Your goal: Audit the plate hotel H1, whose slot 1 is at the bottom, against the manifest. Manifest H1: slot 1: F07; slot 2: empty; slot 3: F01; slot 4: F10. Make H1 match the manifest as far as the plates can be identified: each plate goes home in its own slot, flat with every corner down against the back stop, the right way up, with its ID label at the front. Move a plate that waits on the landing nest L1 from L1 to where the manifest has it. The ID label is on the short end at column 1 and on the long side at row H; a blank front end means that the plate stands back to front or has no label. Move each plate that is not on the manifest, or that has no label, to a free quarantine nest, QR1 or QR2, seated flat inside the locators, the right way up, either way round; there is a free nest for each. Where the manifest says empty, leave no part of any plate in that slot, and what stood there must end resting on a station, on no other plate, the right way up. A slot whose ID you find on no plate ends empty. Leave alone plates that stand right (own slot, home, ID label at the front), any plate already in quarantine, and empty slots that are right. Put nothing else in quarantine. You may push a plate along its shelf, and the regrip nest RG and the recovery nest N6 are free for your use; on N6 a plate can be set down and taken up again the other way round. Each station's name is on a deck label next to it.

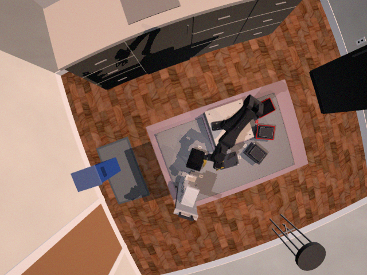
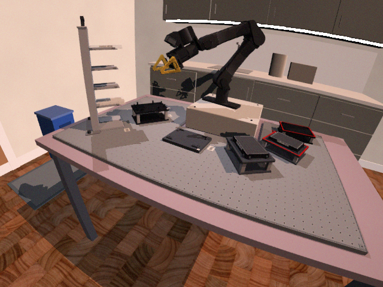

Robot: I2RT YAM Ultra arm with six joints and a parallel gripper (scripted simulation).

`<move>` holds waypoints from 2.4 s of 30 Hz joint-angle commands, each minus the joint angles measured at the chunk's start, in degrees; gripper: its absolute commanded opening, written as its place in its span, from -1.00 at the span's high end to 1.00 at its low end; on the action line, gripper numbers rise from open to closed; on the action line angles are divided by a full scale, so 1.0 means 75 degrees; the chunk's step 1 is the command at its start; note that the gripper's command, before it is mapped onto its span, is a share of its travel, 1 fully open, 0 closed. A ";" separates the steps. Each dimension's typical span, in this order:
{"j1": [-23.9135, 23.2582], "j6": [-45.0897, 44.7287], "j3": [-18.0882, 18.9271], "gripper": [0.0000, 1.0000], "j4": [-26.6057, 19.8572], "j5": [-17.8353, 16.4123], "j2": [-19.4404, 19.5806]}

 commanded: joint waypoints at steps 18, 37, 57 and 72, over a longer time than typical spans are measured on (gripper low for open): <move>0.1737 0.0756 -0.0177 -1.00 -0.0364 0.1224 -0.0627; 0.2235 -0.0100 -0.0290 -1.00 -0.0847 -0.0215 -0.1101; 0.2997 -0.0962 -0.0184 -1.00 -0.1096 -0.1515 -0.0975; 0.2003 -0.2854 0.0382 -1.00 -0.1701 -0.3649 0.0009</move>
